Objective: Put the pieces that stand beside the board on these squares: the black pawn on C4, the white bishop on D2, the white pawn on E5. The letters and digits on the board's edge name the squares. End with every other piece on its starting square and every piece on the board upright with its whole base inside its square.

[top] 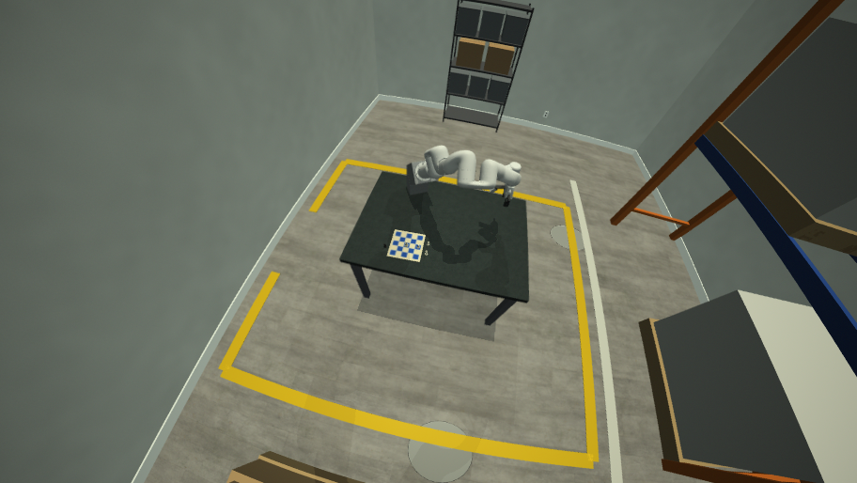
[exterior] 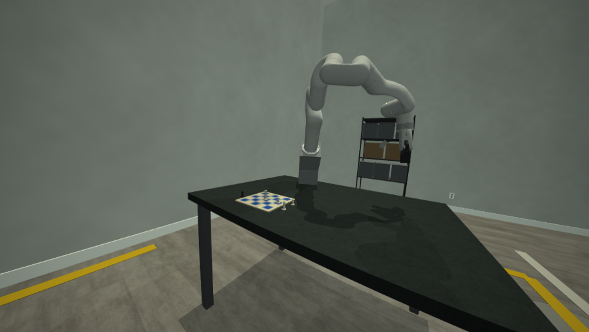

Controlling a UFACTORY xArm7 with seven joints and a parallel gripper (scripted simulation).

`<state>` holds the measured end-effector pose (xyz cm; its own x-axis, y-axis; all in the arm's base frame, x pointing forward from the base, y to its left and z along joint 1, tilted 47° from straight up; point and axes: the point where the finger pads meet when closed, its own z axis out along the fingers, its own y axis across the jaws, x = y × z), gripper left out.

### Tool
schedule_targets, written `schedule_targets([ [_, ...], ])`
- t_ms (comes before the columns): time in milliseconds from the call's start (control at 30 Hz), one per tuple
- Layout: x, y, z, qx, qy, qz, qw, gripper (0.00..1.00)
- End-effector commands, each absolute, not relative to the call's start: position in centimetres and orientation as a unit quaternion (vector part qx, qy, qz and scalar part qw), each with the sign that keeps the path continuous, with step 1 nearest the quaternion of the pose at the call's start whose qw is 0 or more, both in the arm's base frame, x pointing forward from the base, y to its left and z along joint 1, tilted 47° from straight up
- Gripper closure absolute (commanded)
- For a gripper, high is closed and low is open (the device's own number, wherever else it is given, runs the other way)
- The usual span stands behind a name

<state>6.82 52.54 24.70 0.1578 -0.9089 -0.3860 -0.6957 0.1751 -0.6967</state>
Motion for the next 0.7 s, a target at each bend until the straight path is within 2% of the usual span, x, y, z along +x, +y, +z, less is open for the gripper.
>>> schedule_targets([
  [0,10.1,50.2,25.4,-0.621,0.664,-0.174,0.378,0.00],
  [33,12.5,48.5,25.5,-0.613,0.682,-0.205,0.342,0.00],
  [100,12.5,48.5,25.5,-0.613,0.682,-0.205,0.342,0.00],
  [133,15.1,46.7,25.7,-0.602,0.700,-0.237,0.303,0.00],
  [233,15.1,46.7,25.7,-0.602,0.700,-0.237,0.303,0.00],
  [267,17.9,44.8,25.8,-0.588,0.716,-0.271,0.261,0.00],
  [333,17.9,44.8,25.8,-0.588,0.716,-0.271,0.261,0.00],
  [367,20.8,42.9,26.0,-0.572,0.730,-0.305,0.216,0.00],
  [433,20.8,42.9,26.0,-0.572,0.730,-0.305,0.216,0.00],
  [467,23.4,41.0,26.2,-0.554,0.742,-0.338,0.171,0.00],
  [533,23.6,40.9,26.2,-0.554,0.742,-0.338,0.171,0.00],
  [567,26.1,39.1,26.3,-0.534,0.750,-0.369,0.125,0.00],
  [633,26.4,39.0,26.3,-0.534,0.750,-0.369,0.125,0.00],
  [667,28.8,37.2,26.5,-0.513,0.756,-0.397,0.081,0.00],
])
